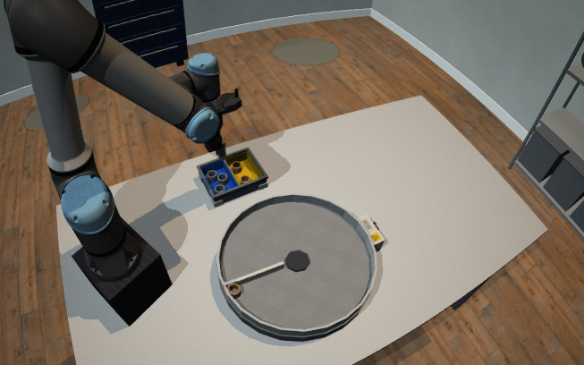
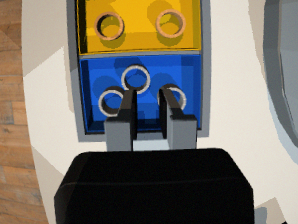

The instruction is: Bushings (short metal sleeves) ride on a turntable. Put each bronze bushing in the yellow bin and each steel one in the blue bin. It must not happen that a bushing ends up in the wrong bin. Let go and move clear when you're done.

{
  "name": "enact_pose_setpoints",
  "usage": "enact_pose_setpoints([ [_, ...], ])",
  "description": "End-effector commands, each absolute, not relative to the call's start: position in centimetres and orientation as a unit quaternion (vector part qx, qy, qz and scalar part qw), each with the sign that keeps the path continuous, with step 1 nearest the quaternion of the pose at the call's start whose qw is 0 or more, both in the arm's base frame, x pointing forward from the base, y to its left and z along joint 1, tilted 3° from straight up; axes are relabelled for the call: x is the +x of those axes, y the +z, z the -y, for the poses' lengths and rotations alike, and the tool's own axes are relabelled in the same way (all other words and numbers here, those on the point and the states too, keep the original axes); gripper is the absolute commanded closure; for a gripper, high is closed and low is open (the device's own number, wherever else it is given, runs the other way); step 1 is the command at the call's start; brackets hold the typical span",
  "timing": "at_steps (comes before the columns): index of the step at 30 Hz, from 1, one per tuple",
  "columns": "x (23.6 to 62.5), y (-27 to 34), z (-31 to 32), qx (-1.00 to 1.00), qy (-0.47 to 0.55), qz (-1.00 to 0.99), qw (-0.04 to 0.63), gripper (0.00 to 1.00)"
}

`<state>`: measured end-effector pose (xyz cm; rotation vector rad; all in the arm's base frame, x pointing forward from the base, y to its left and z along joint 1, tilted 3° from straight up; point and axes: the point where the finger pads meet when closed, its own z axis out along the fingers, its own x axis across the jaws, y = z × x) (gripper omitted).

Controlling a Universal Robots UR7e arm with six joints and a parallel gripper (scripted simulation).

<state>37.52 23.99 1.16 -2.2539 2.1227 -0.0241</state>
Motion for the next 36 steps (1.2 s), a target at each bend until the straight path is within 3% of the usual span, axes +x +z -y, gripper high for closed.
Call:
enact_pose_setpoints([
  [1,37.6,1.2,-24.0,-0.728,-0.008,-0.685,0.023,0.58],
  [11,37.6,1.2,-24.0,-0.728,-0.008,-0.685,0.023,0.58],
  [15,36.4,1.0,-19.5,-0.736,-0.008,-0.676,0.023,0.6],
  [36,33.7,0.4,-9.3,-0.755,-0.009,-0.656,0.023,0.6],
])
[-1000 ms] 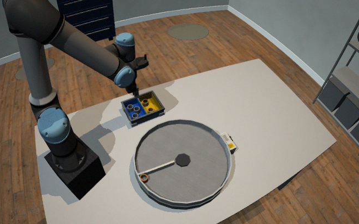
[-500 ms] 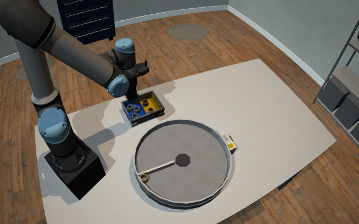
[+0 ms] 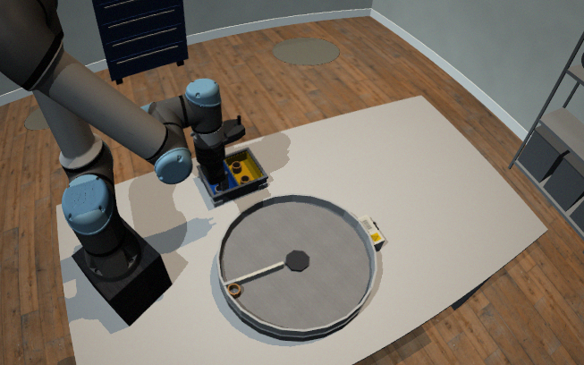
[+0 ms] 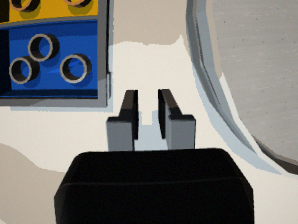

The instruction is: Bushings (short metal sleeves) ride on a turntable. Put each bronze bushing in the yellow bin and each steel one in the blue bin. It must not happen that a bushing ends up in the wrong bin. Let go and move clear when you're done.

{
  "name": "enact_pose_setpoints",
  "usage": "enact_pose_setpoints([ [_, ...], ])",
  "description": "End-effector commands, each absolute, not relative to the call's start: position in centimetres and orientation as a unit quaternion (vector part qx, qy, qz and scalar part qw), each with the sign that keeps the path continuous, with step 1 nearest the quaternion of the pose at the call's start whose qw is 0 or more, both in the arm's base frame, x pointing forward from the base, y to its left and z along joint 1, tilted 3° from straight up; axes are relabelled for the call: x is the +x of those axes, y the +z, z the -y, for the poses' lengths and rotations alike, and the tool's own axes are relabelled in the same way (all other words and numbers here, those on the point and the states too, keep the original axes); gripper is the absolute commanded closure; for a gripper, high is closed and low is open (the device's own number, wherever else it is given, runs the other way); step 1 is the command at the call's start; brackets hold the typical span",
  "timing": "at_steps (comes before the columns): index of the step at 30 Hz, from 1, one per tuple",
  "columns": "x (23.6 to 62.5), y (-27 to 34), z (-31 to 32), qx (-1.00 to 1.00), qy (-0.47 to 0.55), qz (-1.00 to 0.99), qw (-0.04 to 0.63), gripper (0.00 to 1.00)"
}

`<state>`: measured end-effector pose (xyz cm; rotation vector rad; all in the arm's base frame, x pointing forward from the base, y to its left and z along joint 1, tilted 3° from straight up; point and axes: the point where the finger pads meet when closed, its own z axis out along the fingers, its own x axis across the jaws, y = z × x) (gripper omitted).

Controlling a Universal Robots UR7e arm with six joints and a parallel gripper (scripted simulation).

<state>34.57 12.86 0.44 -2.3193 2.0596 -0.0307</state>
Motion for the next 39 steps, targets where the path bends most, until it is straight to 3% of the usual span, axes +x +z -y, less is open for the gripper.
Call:
enact_pose_setpoints([
  [1,33.7,0.4,-9.2,-0.755,-0.009,-0.655,0.023,0.6],
  [10,33.1,0.3,-6.9,-0.759,-0.009,-0.651,0.023,0.6],
  [39,28.6,-0.6,10.2,-0.789,-0.01,-0.614,0.022,0.6],
])
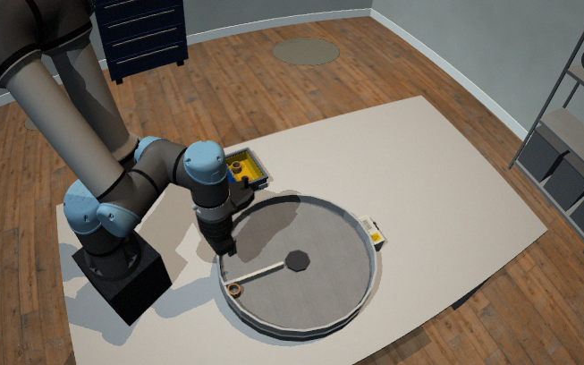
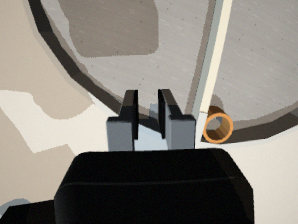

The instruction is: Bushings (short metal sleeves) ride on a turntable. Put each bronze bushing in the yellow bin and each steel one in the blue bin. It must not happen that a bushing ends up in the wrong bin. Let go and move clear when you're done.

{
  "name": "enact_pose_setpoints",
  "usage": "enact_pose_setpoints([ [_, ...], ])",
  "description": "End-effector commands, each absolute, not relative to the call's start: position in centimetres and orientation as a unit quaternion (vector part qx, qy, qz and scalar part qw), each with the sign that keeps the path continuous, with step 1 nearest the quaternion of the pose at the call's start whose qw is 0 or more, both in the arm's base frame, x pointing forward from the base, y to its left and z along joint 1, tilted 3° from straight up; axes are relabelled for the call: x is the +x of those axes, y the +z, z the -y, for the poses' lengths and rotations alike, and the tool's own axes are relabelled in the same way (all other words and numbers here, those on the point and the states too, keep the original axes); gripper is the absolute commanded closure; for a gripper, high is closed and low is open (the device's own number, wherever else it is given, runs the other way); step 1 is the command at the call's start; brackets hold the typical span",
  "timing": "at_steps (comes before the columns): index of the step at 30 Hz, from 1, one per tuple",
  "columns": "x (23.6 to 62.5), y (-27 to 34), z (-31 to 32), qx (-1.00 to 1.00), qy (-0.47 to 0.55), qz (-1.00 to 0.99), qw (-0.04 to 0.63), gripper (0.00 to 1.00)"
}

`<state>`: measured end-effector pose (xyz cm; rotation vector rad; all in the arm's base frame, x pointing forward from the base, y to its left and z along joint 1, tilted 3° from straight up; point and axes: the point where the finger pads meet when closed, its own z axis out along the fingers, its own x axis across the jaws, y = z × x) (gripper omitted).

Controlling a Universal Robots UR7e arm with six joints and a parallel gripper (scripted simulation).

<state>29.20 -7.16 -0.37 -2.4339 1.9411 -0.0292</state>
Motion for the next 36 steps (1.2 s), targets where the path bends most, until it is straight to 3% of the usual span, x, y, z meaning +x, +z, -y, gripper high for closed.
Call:
enact_pose_setpoints([
  [1,28.6,-0.6,10.2,-0.789,-0.01,-0.614,0.022,0.6],
  [5,28.6,-0.6,10.2,-0.789,-0.01,-0.614,0.022,0.6],
  [12,27.1,-0.9,15.9,-0.798,-0.01,-0.602,0.022,0.6],
  [36,27.2,-3.5,15.8,-0.798,-0.01,-0.602,0.021,0.6],
])
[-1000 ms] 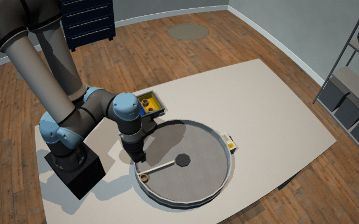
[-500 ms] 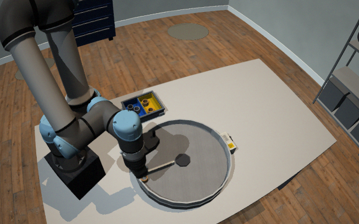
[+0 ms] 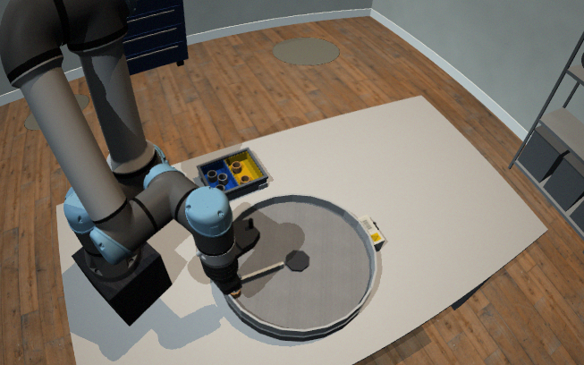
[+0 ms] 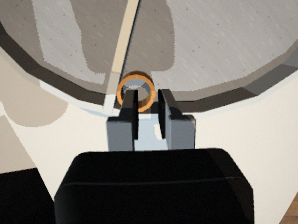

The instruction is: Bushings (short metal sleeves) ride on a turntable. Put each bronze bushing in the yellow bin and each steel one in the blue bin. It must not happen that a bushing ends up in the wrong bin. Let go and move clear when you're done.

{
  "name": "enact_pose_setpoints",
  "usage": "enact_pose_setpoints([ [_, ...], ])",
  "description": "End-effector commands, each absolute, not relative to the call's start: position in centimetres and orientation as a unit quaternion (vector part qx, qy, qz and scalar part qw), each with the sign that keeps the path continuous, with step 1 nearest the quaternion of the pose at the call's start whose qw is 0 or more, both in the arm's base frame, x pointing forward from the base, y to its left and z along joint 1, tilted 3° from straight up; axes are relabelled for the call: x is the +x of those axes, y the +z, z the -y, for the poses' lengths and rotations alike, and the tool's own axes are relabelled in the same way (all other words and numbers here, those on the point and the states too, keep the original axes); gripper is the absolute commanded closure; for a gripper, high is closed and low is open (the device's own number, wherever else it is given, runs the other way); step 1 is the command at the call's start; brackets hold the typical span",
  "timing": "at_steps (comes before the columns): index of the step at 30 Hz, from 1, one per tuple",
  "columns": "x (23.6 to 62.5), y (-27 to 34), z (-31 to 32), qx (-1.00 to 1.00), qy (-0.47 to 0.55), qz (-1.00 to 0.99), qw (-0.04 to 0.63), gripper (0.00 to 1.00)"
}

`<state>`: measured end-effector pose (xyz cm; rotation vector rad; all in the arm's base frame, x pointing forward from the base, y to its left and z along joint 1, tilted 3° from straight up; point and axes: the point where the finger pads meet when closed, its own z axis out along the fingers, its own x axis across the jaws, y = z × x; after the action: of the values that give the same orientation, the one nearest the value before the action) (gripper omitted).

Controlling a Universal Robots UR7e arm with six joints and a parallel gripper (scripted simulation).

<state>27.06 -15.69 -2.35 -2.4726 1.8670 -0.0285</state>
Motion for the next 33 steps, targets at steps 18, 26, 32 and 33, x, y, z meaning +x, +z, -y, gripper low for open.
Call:
enact_pose_setpoints([
  [18,27.2,-5.3,15.8,-0.798,-0.01,-0.602,0.021,0.6],
  [26,27.2,-5.6,15.8,-0.798,-0.01,-0.602,0.021,0.6],
  [32,27.3,-6.1,15.8,-0.798,-0.01,-0.602,0.021,0.6],
  [33,27.3,-6.2,15.8,-0.798,-0.01,-0.602,0.021,0.6],
])
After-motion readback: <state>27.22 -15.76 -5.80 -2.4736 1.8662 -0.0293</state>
